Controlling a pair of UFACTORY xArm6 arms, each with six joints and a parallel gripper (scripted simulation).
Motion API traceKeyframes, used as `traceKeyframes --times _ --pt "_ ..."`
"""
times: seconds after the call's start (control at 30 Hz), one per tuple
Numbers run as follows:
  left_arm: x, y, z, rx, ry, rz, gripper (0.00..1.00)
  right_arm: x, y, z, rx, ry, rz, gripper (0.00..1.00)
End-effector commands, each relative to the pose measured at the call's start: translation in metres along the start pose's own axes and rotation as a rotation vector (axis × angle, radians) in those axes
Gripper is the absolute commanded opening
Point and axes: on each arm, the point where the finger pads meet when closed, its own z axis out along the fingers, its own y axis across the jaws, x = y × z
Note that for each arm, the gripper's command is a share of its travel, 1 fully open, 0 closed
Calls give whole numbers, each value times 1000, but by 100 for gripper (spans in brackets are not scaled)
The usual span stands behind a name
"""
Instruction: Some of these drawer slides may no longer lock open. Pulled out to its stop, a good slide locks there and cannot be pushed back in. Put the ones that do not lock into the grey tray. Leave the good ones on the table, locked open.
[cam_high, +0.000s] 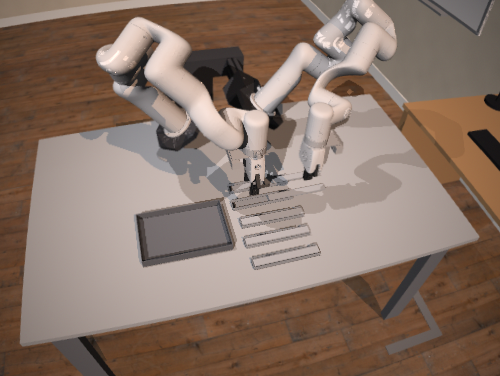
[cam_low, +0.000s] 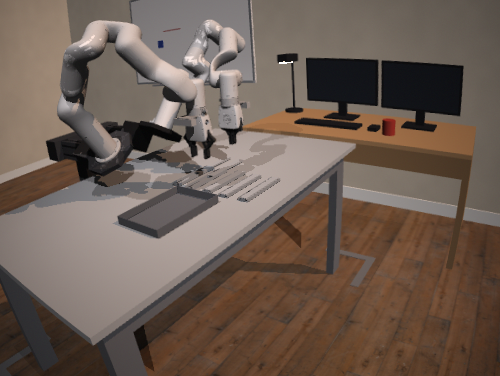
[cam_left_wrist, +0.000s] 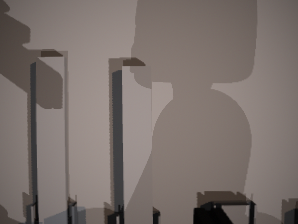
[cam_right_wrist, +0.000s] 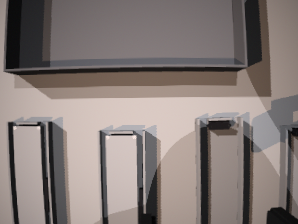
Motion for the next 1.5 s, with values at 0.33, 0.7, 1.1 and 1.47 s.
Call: traceKeyframes --times 0.33,0.7,1.1,1.47 --pt "-55 42 0 -1 1 -2 0 -5 -38 -1 3 -2 1 67" --pt "-68 51 0 -1 1 -2 0 -7 -53 2 3 -2 1 67" --pt "-68 51 0 -1 1 -2 0 -7 -55 36 3 -2 1 67" --pt "-68 51 0 -1 1 -2 0 -7 -56 78 3 -2 1 67"
